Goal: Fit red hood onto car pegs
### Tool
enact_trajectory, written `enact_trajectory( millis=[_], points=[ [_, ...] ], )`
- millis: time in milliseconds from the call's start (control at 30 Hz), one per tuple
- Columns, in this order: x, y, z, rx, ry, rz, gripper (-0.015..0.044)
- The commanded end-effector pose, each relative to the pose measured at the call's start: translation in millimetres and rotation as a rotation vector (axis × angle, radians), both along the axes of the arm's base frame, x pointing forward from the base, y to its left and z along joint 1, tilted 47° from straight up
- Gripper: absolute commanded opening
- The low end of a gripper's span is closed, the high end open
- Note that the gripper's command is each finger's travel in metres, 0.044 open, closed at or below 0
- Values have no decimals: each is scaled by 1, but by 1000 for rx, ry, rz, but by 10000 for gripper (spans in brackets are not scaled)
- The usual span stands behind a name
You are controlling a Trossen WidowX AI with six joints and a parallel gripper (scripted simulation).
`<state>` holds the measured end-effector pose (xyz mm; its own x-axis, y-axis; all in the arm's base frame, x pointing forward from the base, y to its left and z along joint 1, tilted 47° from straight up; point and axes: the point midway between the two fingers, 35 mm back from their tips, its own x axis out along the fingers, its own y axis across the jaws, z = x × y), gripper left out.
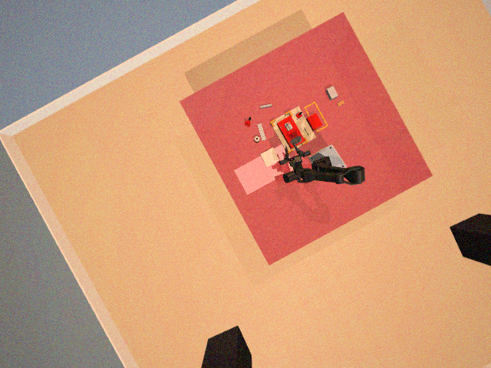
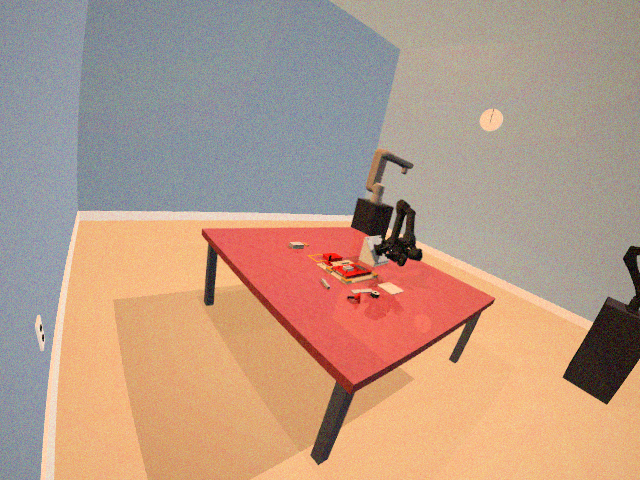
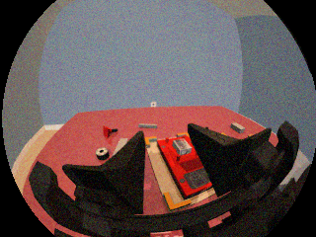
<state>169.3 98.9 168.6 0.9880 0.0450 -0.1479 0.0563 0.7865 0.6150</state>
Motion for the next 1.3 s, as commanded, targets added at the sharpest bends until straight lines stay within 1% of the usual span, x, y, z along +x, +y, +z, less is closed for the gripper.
enact_trajectory(
  millis=[0, 67, 233, 267, 467, 667, 800, 933, 1100, 1267],
  points=[
    [1, 0, 0, -12, 4, 0, 246],
    [6, 2, -2, -102, 39, 4, 298],
    [26, 6, -16, -414, 209, 32, 430],
    [30, 5, -20, -470, 250, 41, 440],
    [53, 0, -48, -735, 517, 122, 440],
    [72, -14, -80, -883, 811, 261, 440],
    [83, -25, -102, -907, 999, 386, 440],
    [91, -39, -125, -868, 1163, 532, 440],
    [100, -59, -151, -746, 1290, 721, 440],
    [106, -79, -176, -559, 1339, 900, 440]
  ],
)
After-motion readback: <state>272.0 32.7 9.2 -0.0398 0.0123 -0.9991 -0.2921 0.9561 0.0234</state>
